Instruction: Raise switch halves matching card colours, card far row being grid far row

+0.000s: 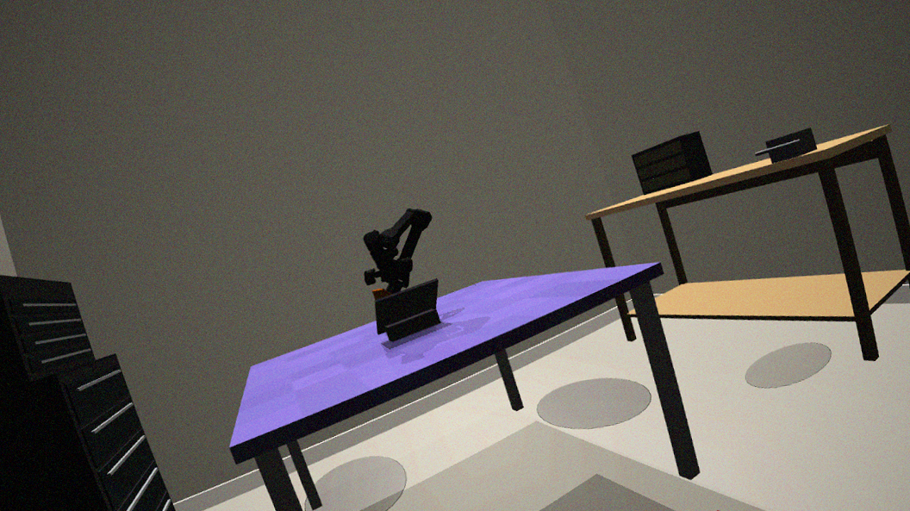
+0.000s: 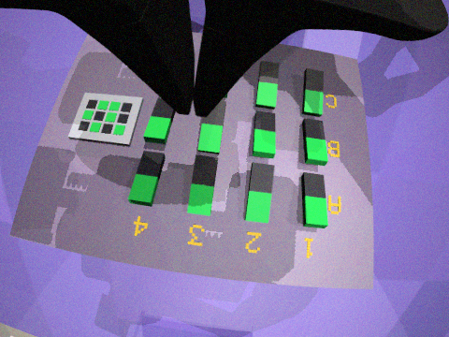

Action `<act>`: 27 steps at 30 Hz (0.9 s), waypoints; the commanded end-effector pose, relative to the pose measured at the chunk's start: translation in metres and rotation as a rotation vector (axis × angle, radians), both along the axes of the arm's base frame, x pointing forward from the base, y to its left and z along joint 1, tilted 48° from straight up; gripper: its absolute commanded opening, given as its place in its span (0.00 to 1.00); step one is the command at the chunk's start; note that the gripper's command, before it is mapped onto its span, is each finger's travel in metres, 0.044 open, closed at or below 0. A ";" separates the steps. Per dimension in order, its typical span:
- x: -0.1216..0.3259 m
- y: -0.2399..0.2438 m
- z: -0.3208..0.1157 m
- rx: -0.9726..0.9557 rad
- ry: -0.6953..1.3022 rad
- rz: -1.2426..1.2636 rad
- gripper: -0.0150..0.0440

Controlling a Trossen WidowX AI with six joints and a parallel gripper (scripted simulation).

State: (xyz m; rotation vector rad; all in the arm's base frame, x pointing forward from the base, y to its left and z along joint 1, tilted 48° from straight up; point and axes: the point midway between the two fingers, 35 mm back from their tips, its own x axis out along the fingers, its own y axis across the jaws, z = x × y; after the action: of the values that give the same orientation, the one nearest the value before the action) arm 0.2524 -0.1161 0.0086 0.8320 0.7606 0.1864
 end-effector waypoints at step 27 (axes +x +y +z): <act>0.046 0.030 -0.030 0.008 -0.029 -0.025 0.25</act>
State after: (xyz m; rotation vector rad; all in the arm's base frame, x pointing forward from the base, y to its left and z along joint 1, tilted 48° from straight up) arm 0.2956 -0.0879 -0.0188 0.8412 0.7204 0.1833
